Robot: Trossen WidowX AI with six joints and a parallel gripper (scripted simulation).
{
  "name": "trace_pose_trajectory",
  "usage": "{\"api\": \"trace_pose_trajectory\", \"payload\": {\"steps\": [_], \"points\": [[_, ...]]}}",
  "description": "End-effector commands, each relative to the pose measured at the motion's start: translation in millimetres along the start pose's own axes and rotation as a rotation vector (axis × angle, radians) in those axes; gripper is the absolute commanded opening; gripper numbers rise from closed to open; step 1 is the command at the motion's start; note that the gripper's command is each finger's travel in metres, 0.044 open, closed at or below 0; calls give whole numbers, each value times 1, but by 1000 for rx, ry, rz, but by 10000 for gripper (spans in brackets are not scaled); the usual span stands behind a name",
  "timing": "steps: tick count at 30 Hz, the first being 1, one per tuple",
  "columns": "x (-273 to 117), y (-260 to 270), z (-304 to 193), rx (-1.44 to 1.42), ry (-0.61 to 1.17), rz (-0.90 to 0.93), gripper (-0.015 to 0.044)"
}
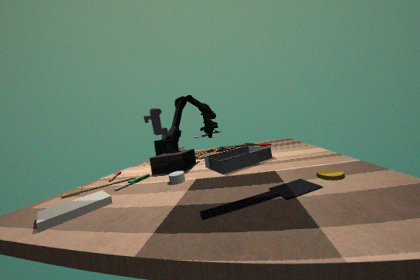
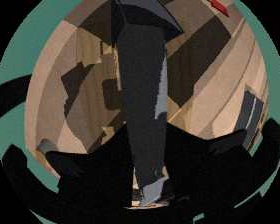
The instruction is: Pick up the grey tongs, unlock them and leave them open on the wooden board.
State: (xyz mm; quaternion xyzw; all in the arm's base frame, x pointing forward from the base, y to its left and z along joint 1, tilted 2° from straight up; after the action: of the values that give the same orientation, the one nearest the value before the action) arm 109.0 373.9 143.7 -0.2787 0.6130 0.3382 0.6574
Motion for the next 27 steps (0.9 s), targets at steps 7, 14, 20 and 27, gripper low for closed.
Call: {"api": "trace_pose_trajectory", "payload": {"steps": [7, 14, 20, 27], "points": [[-3, -1, 1, 20, 46, 5, -150], [1, -1, 2, 20, 46, 5, -150], [11, -1, 2, 20, 46, 5, -150], [22, 0, 2, 20, 46, 6, -150]]}}
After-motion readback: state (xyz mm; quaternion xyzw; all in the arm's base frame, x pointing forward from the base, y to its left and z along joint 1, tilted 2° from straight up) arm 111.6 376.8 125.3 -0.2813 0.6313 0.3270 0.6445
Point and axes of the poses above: the point midway between the two fingers, 35 mm back from their tips, its own x axis out along the fingers, its own y axis across the jaws, z = x × y, the point moved 5 cm from there along -x, back along the fingers, and after that the axes turned 6 degrees about x, right-handed, at the moved point
